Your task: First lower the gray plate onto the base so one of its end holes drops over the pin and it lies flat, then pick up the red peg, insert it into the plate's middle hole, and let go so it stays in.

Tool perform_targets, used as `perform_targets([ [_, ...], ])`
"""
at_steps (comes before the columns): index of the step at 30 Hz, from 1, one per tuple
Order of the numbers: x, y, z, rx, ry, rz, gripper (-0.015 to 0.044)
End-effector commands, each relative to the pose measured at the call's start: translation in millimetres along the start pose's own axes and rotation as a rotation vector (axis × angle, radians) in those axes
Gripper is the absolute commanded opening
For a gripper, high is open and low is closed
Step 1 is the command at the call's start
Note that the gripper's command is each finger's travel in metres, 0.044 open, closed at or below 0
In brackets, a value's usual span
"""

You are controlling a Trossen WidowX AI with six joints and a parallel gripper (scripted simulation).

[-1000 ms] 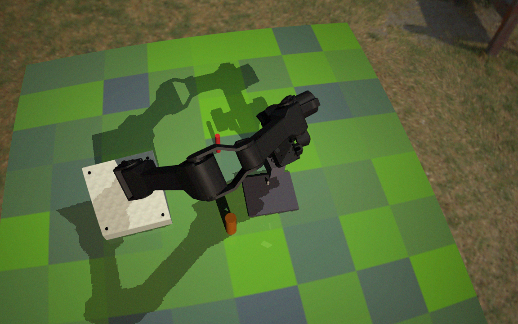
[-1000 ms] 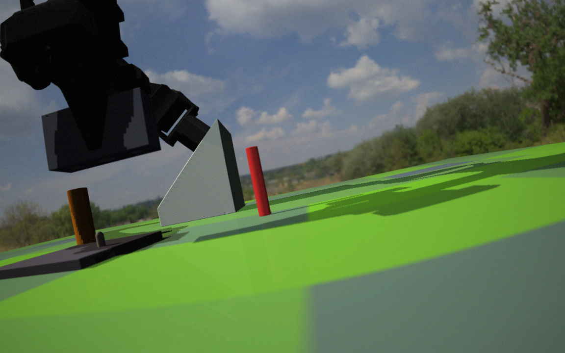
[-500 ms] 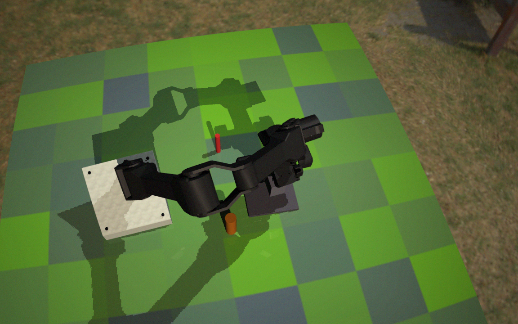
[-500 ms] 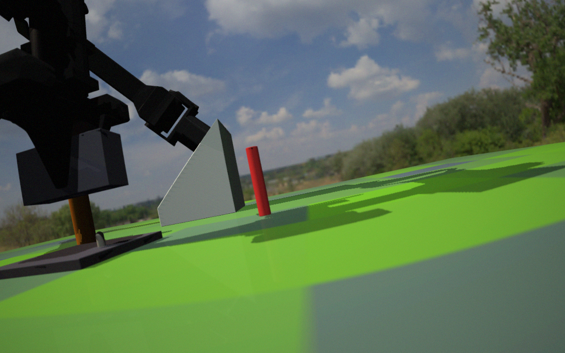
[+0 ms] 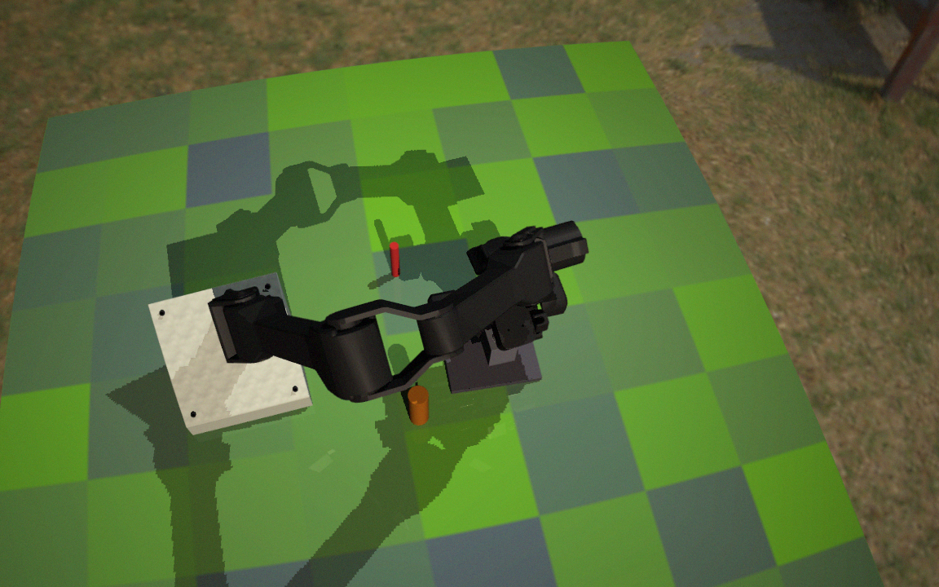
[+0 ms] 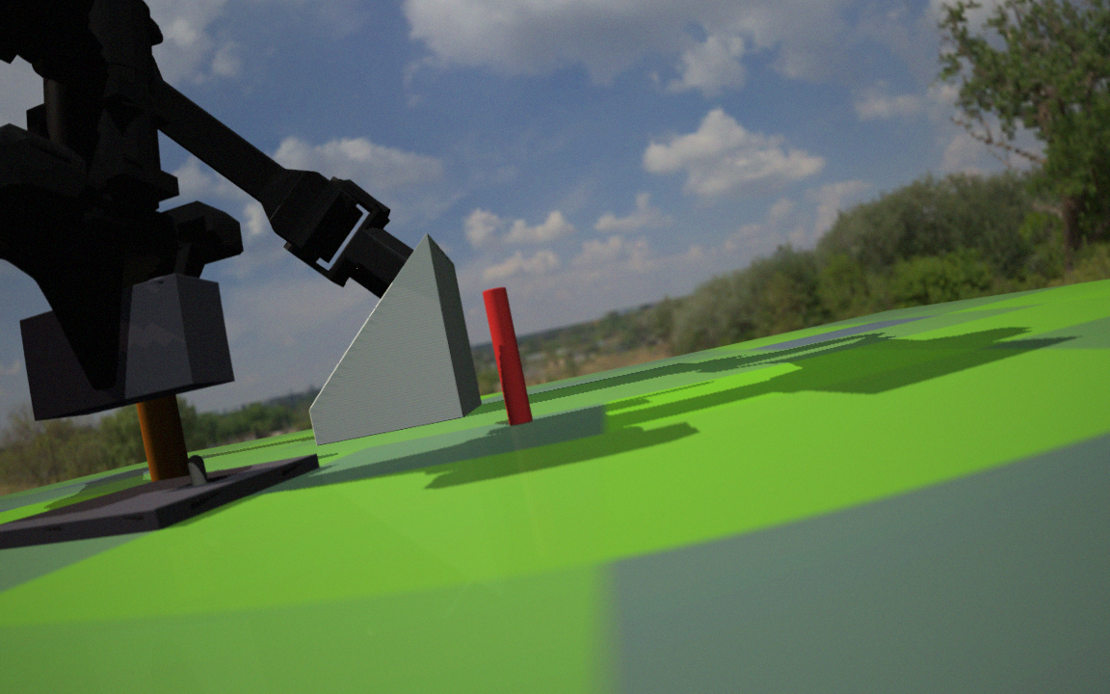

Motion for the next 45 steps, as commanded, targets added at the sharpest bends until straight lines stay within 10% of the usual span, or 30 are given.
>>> perform_targets([
  [1,-1,0,0,-0.001,-0.005,-0.002,0.0],
  [45,-2,1,35,-0.001,-0.002,0.002,0.0],
])
Point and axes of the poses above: the point midway between the two fingers, 35 mm back from their tips, its own z axis out along the fingers, its own y axis across the jaws, x = y × z, the point moved 1 cm from there along -z, back along the fingers, and after that the axes turned 9 degrees about -z, right-handed, at the moved point
